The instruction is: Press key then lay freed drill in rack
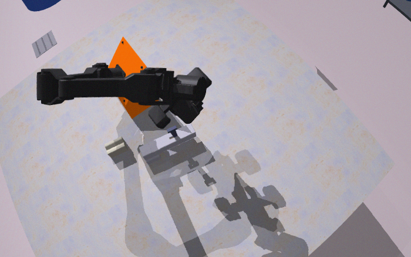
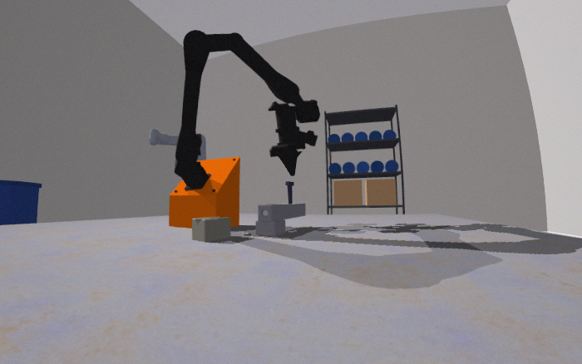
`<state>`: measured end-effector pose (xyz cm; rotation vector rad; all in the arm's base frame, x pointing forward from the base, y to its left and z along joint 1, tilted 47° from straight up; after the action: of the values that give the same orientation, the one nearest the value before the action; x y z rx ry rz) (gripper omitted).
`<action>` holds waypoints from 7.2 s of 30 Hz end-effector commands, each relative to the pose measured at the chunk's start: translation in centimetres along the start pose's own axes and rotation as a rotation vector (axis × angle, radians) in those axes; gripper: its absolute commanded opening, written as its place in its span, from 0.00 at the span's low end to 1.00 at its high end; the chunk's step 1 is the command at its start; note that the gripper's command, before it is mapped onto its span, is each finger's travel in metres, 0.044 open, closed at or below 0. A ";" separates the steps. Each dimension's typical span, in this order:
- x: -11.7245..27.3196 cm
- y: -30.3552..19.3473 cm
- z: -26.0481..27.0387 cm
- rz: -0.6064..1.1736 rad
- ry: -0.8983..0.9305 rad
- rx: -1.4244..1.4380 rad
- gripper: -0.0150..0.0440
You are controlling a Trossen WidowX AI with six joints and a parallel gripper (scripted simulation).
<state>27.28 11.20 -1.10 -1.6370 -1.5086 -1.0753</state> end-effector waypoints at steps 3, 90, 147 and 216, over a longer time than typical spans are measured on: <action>0.7 1.9 -5.8 -0.033 -0.336 -0.190 0.25; -3.0 1.4 -7.1 -0.033 -0.338 -0.190 0.25; -0.9 0.0 -23.4 0.241 -0.291 1.365 1.00; -5.8 0.3 -23.8 0.237 -0.294 1.360 0.28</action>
<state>24.25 -12.49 4.36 -0.8958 -1.5463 0.3904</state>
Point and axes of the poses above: the point midway between the two fingers, 35 mm back from their tips, its own x axis back along the fingers, its own z axis across the jaws, y = z × x, the point moved 3 cm from there along x, back along the fingers, and after that the axes turned 4 degrees about -x, right-handed, at the moved point
